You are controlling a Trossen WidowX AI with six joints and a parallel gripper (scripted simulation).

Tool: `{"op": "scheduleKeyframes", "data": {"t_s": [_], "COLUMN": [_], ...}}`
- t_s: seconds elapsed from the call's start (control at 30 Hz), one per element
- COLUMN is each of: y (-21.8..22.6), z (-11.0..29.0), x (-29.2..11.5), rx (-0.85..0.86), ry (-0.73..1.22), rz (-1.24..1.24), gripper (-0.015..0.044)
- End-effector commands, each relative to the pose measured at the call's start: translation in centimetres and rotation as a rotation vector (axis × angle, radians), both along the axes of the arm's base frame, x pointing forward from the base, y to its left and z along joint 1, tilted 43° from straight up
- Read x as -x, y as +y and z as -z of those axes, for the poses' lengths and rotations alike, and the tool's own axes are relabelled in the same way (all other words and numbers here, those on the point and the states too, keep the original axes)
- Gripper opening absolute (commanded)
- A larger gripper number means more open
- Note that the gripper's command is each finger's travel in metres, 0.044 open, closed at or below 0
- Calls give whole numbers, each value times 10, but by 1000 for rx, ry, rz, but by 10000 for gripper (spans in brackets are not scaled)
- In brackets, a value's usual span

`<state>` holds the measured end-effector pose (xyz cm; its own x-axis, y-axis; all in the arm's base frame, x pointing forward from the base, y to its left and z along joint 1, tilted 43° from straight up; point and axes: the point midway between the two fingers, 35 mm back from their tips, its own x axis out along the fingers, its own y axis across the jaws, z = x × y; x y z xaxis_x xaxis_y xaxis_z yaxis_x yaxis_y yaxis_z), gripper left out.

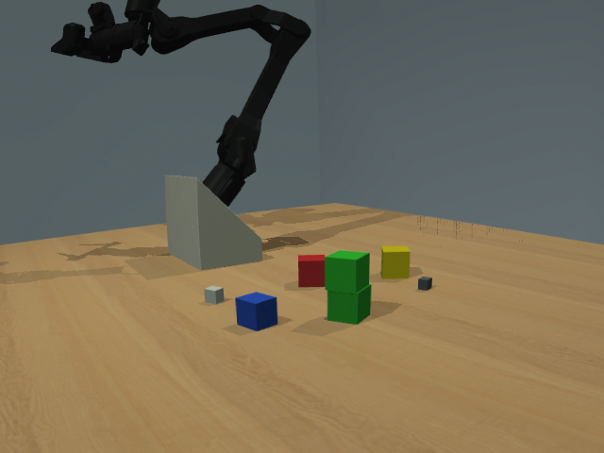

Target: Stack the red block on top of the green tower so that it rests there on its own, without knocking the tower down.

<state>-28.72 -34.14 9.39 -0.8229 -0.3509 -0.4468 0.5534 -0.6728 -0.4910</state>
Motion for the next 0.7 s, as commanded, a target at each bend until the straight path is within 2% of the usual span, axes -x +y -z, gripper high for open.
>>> {"op": "scheduleKeyframes", "data": {"t_s": [0.0,0.37,0.67], "y": [-20,-49,-36], "z": [15,49,74], "x": [-43,-159,-276], "rx": [-113,-386,-641], "ry": [-41,-115,-169], "rz": [-177,-640,-1130], "gripper": [440,440,440]}}
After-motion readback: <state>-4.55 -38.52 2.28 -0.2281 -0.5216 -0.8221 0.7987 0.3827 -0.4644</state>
